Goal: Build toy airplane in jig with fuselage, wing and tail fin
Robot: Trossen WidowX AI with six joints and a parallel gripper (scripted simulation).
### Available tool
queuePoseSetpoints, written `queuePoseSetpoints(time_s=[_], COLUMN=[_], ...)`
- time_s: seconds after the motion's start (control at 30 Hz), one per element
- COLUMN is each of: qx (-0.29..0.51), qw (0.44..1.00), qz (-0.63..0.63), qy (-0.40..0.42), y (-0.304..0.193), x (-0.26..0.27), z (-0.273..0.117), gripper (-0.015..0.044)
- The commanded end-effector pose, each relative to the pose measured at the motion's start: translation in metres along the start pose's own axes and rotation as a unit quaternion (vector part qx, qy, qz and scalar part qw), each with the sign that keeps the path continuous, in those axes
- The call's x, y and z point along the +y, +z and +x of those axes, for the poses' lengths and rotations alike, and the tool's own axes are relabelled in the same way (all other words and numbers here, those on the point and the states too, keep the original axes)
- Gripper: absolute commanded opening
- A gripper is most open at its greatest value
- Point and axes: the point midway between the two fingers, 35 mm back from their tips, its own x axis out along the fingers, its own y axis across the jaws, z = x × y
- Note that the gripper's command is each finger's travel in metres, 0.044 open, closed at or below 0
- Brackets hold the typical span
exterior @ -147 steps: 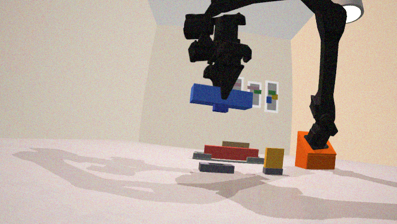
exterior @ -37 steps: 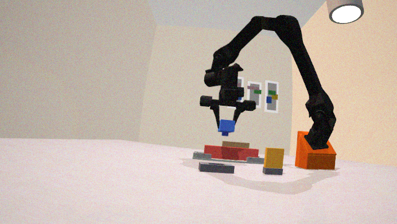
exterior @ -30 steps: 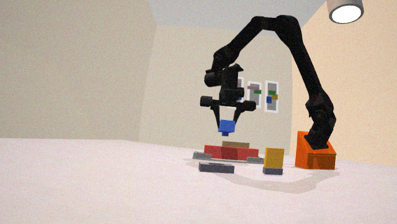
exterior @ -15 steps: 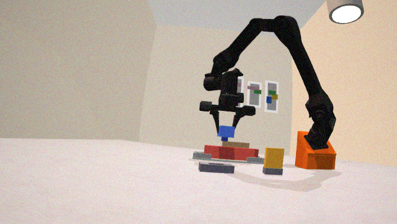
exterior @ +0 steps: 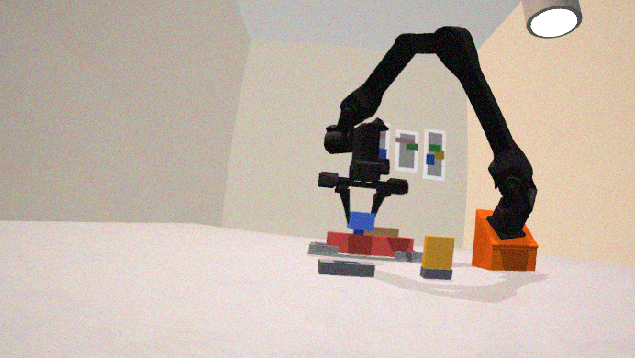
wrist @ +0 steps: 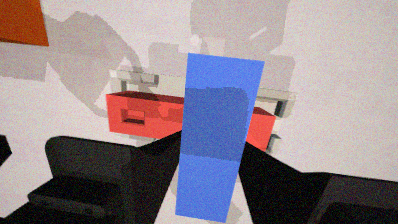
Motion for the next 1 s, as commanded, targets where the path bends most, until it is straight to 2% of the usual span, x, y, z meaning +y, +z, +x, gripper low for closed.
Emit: queuePoseSetpoints(time_s=[0.0,0.1,0.27,0.43,0.97], qx=[-0.004,-0.004,-0.001,-0.001,-0.001], qw=[1.000,1.000,1.000,1.000,1.000], qz=[0.003,0.003,0.000,0.000,0.000], qy=[0.001,0.001,0.000,0.000,0.000], y=[0.0000,0.0000,0.0003,0.0003,0.0003], x=[0.0010,0.0010,0.0002,0.0002,0.0002], z=[0.0035,0.0035,0.0011,0.0011,0.0011], gripper=[0.0195,0.0195,0.0161,0.0030,0.0440])
